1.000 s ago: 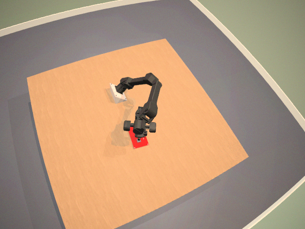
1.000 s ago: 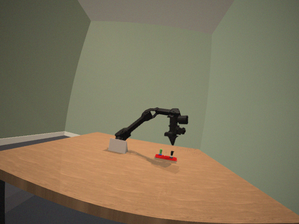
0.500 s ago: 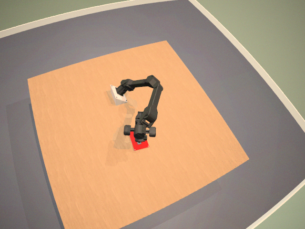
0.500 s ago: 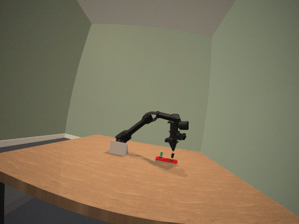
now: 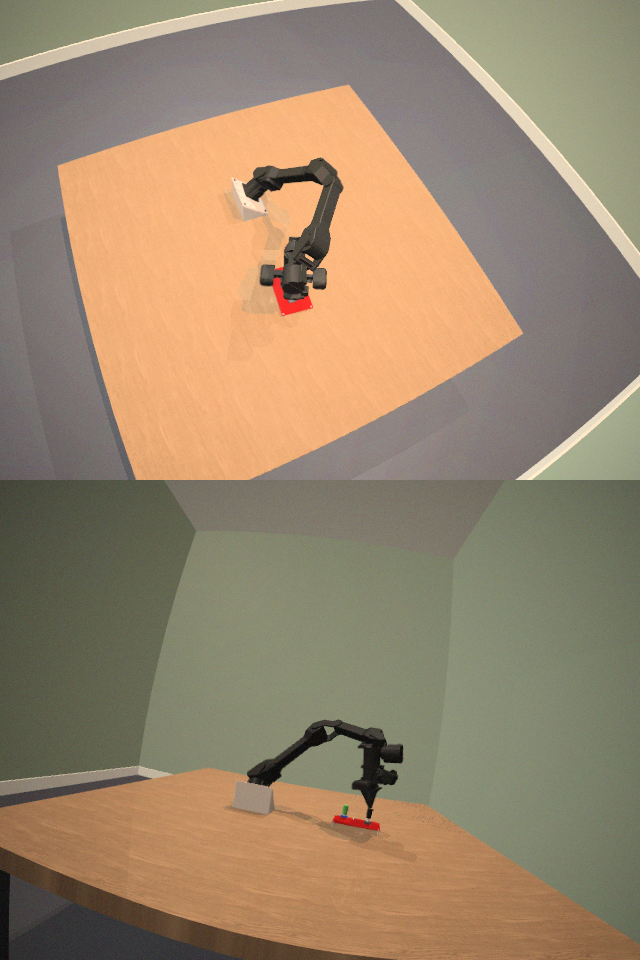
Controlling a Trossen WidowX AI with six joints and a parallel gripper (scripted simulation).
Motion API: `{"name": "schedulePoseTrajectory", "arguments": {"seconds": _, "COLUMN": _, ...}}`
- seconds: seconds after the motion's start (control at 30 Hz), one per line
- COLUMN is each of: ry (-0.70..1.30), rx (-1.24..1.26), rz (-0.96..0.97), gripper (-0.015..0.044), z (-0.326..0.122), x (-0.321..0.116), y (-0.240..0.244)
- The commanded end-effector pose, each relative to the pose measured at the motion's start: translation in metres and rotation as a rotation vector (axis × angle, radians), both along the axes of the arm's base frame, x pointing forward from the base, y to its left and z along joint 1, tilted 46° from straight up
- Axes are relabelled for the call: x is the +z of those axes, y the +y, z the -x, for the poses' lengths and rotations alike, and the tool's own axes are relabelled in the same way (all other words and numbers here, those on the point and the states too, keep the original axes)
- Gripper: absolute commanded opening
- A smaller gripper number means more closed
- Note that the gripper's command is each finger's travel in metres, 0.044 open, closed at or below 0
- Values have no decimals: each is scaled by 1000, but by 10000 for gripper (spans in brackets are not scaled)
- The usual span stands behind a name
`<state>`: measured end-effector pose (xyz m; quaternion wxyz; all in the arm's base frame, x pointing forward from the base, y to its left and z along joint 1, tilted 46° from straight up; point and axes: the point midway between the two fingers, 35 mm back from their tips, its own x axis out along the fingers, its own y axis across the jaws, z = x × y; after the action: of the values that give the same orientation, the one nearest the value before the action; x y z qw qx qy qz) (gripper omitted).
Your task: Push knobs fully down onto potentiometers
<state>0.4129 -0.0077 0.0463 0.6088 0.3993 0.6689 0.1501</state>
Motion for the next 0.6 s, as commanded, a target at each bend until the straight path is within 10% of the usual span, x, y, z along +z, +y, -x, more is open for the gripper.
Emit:
{"name": "schedulePoseTrajectory", "arguments": {"seconds": 0.0, "ry": -2, "rx": -6, "rz": -5, "gripper": 0, "z": 0, "x": 1, "y": 0}}
{"name": "schedulePoseTrajectory", "arguments": {"seconds": 0.57, "ry": -2, "rx": -6, "rz": -5, "gripper": 0, "z": 0, "x": -1, "y": 2}}
